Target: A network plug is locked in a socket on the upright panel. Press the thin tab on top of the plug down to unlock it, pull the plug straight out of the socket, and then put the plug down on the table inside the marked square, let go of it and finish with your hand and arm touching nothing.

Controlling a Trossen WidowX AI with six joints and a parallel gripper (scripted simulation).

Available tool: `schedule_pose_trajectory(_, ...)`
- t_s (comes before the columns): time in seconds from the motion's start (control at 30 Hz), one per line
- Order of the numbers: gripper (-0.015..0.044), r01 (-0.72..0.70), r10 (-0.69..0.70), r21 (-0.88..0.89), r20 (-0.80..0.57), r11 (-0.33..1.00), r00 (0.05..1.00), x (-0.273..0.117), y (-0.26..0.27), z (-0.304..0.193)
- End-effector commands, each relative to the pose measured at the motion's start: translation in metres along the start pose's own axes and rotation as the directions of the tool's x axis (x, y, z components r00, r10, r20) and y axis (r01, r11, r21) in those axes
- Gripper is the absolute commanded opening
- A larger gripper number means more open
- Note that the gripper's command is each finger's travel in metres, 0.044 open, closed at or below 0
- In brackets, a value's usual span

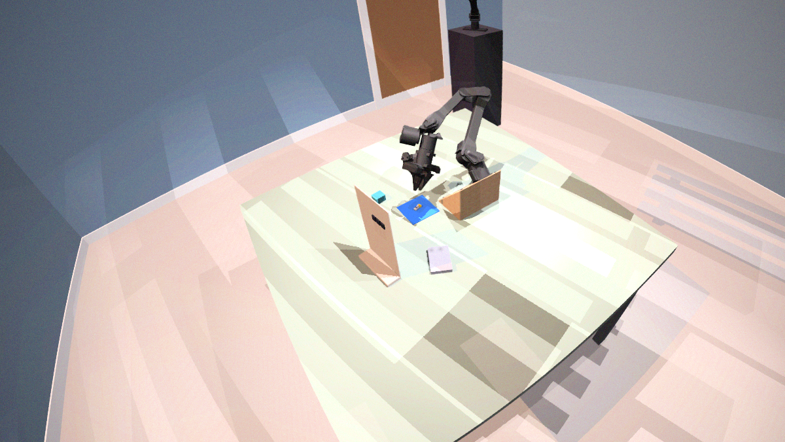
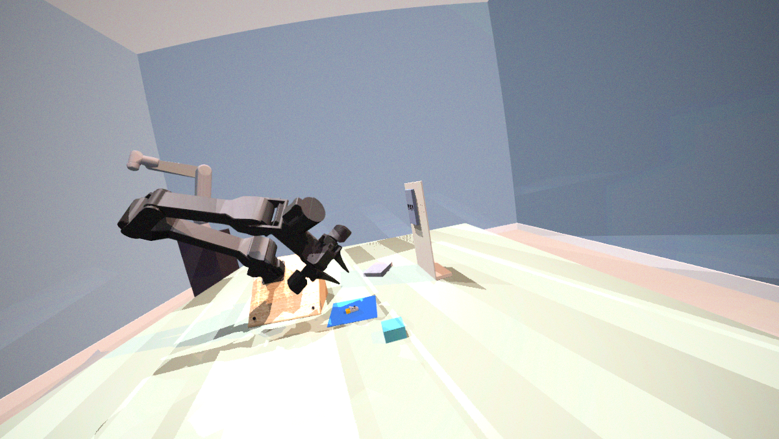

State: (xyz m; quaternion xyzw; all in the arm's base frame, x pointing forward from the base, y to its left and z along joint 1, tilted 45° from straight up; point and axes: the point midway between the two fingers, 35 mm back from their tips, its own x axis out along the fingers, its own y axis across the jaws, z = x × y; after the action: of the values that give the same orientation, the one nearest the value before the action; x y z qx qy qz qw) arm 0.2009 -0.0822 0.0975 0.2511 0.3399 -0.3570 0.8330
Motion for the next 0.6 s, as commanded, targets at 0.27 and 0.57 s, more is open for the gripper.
schedule_pose_trajectory(0.27, 0.0156, -0.001, 0.001, 0.006, 0.01, 1.0, 1.0, -0.012, 0.005, 0.001)
schedule_pose_trajectory(0.57, 0.0156, -0.002, 0.002, 0.005, 0.013, 1.0, 1.0, -0.019, 0.009, 0.001)
